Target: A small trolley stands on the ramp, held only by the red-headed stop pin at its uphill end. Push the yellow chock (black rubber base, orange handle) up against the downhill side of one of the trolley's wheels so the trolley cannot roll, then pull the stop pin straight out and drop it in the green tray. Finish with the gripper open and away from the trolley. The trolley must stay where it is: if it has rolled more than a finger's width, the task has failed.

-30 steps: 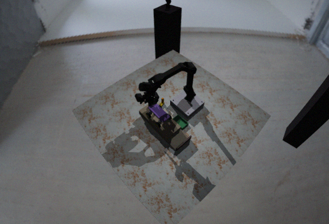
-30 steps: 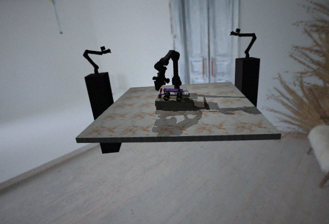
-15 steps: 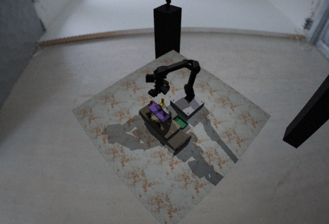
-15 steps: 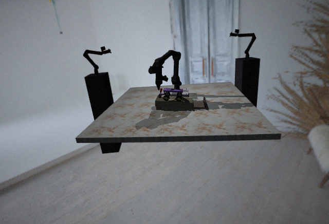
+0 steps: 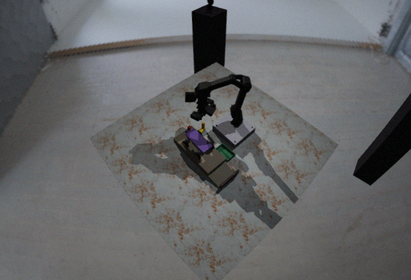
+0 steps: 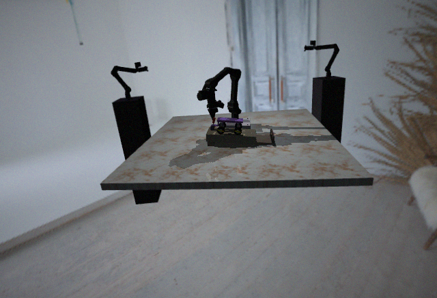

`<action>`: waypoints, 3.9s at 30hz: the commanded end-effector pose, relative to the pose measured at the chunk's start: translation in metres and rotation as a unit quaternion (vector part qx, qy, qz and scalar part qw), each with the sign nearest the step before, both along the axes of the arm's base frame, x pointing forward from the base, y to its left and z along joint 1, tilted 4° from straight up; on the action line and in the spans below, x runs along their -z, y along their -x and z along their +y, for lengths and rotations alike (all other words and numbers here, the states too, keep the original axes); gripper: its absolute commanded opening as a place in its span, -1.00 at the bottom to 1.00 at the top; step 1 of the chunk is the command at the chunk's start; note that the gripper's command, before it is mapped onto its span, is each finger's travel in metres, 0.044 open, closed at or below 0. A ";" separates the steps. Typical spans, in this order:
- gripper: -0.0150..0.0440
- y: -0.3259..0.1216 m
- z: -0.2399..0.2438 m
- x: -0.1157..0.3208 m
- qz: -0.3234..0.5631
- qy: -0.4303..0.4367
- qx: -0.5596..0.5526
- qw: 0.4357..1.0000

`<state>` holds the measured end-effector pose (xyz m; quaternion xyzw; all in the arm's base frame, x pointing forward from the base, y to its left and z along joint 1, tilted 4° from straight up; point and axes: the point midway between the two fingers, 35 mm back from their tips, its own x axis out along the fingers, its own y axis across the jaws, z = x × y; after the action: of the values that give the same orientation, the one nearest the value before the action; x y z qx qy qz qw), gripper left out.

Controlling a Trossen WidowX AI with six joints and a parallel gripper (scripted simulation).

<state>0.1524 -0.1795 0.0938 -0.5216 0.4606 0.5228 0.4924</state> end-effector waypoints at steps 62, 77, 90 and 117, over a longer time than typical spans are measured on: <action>-0.11 -0.001 0.006 0.088 0.002 -0.003 -0.004 1.000; -0.49 0.001 0.006 0.067 0.001 -0.006 -0.003 1.000; -0.49 0.003 0.003 0.025 0.001 -0.006 -0.003 1.000; -0.49 0.003 0.000 -0.057 0.001 -0.006 -0.003 1.000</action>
<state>0.1490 -0.1803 0.1432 -0.5187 0.4589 0.5266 0.4931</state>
